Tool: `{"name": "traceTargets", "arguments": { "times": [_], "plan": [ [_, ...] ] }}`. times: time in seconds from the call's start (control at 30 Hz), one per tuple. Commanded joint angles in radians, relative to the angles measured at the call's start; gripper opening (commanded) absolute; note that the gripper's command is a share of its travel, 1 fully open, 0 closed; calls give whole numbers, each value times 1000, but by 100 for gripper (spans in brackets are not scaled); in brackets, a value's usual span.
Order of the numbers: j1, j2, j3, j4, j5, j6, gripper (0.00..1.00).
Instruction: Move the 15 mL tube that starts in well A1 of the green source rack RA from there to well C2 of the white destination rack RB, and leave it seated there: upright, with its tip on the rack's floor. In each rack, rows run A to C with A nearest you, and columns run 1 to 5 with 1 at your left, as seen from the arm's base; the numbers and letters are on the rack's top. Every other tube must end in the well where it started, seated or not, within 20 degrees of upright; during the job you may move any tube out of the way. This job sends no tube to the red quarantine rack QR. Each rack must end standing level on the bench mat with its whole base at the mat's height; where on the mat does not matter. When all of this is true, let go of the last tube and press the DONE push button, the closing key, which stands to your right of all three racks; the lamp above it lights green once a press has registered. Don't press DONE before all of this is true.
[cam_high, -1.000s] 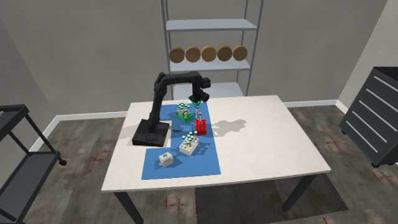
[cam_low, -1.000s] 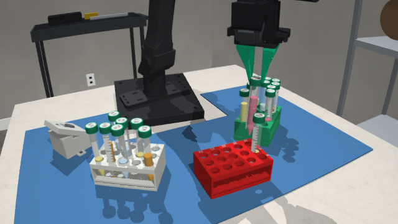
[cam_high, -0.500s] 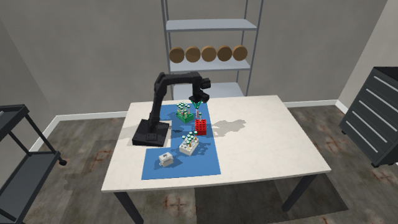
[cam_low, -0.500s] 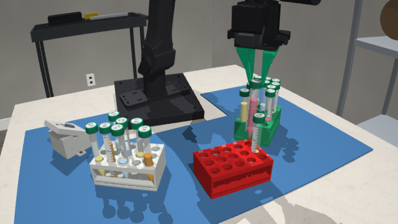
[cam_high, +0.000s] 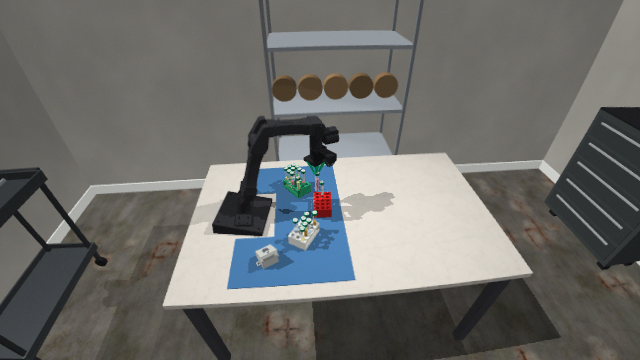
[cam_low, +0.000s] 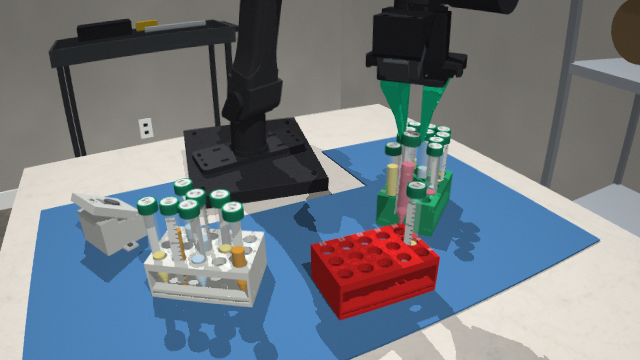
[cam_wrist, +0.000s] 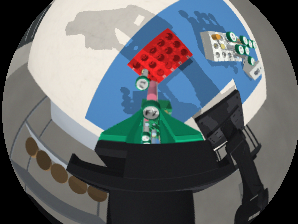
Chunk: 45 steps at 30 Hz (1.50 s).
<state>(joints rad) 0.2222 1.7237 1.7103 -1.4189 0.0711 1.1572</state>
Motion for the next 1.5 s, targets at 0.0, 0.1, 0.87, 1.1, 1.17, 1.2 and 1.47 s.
{"name": "traceTargets", "arguments": {
  "times": [0.0, 0.1, 0.87, 1.1, 1.17, 1.2, 1.47],
  "plan": [
    [0, -8, 4, 7, 1, -1, 0],
    [-1, -9, -1, 11, 1, -1, 0],
    [-2, -9, -30, 40, 1, -2, 0],
    [-2, -10, -37, 46, 1, -3, 0],
    [-3, -10, -40, 49, 1, -3, 0],
    [-3, -10, -41, 50, 1, -3, 0],
    [-3, -10, -51, 61, 1, -4, 0]
  ]
}}
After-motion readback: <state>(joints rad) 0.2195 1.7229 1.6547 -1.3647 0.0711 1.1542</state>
